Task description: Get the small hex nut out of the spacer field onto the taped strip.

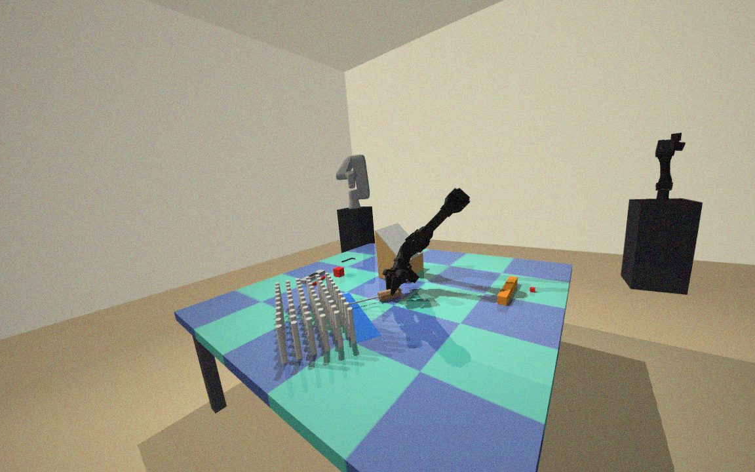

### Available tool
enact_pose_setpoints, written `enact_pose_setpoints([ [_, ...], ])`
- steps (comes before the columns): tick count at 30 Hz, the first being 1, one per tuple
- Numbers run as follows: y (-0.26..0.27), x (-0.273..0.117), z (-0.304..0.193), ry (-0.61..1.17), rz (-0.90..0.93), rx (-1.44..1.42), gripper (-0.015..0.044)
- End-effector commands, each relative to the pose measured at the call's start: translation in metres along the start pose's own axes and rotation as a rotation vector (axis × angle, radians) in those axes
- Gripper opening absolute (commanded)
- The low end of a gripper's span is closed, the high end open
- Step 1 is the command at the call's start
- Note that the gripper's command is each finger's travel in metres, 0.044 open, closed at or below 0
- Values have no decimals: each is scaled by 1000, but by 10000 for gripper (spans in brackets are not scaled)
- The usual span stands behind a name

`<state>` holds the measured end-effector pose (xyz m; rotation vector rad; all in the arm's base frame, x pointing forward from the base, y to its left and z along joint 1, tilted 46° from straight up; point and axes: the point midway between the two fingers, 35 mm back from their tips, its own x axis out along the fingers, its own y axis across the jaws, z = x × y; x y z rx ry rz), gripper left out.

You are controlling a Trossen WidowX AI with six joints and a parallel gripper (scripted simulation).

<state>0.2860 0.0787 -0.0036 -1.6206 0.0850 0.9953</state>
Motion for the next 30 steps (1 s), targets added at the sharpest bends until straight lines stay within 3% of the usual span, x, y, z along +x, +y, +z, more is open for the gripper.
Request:
enact_pose_setpoints([
  [1,0,-2,2,3,1,5,0],
  [30,0,-9,12,2,1,5,0],
])
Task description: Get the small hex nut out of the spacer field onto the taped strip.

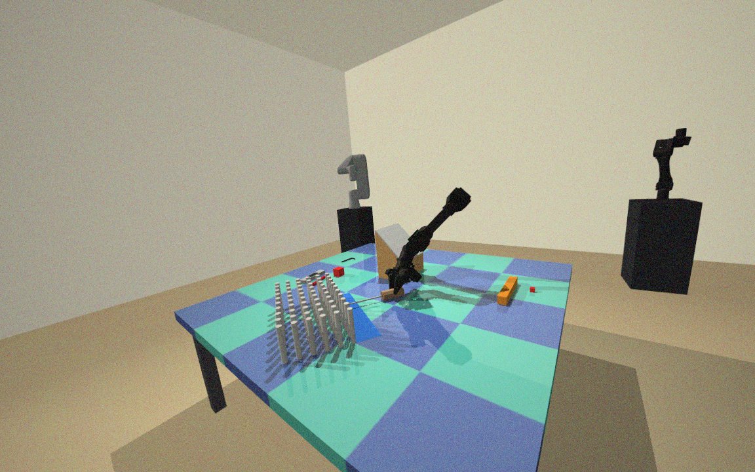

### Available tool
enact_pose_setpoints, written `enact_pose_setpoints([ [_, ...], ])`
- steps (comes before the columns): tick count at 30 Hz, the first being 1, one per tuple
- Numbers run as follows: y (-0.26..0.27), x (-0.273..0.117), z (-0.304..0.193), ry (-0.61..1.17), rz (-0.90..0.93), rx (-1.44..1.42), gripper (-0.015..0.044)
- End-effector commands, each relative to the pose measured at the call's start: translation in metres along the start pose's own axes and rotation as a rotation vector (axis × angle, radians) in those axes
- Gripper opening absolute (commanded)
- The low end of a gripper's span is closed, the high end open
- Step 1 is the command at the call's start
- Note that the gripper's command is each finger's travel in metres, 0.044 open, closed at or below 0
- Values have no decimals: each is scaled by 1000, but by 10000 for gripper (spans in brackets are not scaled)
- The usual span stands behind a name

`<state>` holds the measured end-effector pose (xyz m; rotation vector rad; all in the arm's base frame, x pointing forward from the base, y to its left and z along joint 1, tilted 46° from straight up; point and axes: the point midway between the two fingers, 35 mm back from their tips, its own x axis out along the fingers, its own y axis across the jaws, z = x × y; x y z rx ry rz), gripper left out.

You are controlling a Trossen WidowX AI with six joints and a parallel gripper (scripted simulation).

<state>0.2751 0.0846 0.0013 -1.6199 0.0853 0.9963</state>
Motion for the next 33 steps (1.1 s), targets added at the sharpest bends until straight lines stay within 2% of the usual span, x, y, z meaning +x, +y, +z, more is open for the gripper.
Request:
enact_pose_setpoints([
  [1,0,-2,1,3,0,4,0],
  [33,-6,-12,-10,2,-2,-1,0],
])
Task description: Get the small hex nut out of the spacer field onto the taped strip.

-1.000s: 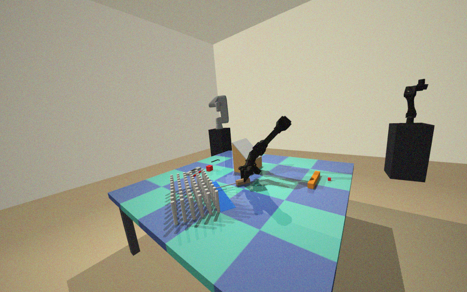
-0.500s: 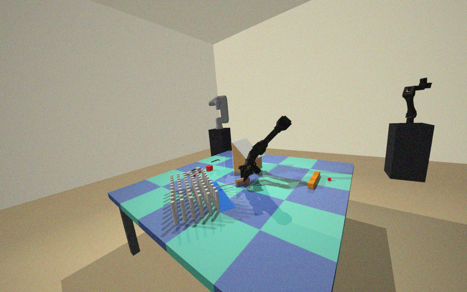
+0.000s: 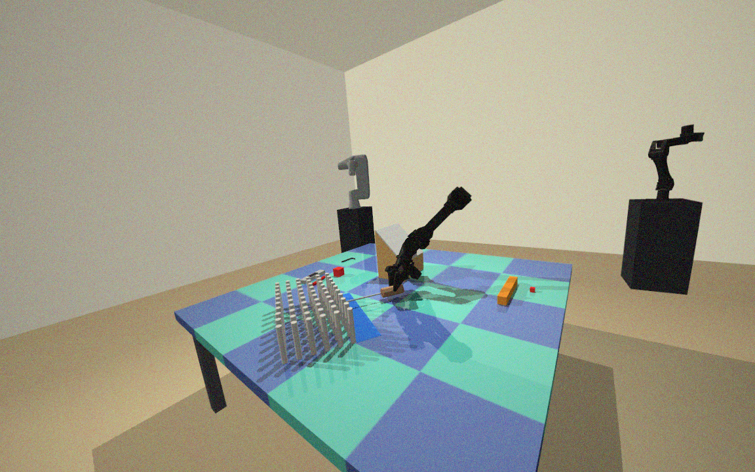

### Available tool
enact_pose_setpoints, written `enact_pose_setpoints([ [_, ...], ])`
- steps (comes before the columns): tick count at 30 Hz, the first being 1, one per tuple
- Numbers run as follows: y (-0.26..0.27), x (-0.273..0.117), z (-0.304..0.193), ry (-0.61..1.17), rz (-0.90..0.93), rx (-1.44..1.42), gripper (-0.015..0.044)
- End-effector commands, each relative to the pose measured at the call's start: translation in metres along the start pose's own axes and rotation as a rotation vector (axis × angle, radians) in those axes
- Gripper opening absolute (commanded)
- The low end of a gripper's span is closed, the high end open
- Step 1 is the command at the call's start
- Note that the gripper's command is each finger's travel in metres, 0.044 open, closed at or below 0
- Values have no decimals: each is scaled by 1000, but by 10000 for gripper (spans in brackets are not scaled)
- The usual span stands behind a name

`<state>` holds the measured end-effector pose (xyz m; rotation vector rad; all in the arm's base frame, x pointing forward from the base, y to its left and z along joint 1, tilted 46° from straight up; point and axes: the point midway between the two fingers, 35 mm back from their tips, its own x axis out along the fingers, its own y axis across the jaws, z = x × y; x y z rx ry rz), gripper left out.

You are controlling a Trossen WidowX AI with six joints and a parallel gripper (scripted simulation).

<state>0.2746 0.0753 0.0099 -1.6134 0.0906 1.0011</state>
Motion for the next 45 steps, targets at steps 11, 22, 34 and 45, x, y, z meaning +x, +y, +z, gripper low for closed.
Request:
enact_pose_setpoints([
  [11,-5,-11,1,5,-7,-7,0],
  [22,-5,-28,17,6,-5,-3,0],
  [34,-8,-41,11,7,13,-10,0],
  [45,-22,-67,-17,4,33,-21,0],
])
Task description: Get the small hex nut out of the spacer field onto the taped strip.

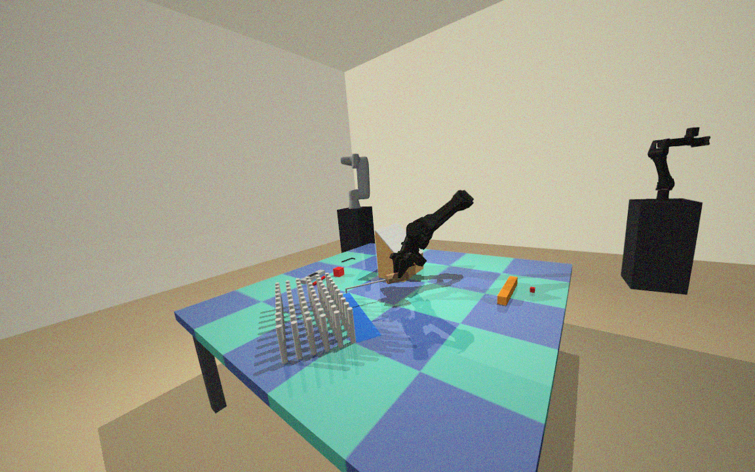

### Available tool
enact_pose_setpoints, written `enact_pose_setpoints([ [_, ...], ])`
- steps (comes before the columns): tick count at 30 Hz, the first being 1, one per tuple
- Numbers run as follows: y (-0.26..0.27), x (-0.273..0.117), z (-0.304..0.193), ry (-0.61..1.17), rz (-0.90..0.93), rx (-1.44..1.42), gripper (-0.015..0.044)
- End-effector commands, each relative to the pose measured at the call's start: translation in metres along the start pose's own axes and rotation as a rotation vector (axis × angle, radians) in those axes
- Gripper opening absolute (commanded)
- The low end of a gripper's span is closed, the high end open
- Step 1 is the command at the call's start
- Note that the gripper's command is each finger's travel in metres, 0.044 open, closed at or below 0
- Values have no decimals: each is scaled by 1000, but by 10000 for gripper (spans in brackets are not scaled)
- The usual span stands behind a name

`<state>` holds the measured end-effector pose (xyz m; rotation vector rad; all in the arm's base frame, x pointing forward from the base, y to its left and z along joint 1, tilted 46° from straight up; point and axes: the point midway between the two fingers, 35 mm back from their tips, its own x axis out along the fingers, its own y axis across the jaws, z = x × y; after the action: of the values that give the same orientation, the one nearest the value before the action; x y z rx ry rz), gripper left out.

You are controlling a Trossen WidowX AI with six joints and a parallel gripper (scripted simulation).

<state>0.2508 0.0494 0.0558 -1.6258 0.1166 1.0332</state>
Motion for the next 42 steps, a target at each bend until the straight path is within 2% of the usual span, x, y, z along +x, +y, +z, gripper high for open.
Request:
enact_pose_setpoints([
  [1,-8,-14,-13,4,-5,-11,0],
  [20,-26,-79,-46,7,-39,-2,0],
  [21,-21,-64,-40,-3,-20,3,0],
  [42,-74,-62,10,-31,-6,-235,0],
])
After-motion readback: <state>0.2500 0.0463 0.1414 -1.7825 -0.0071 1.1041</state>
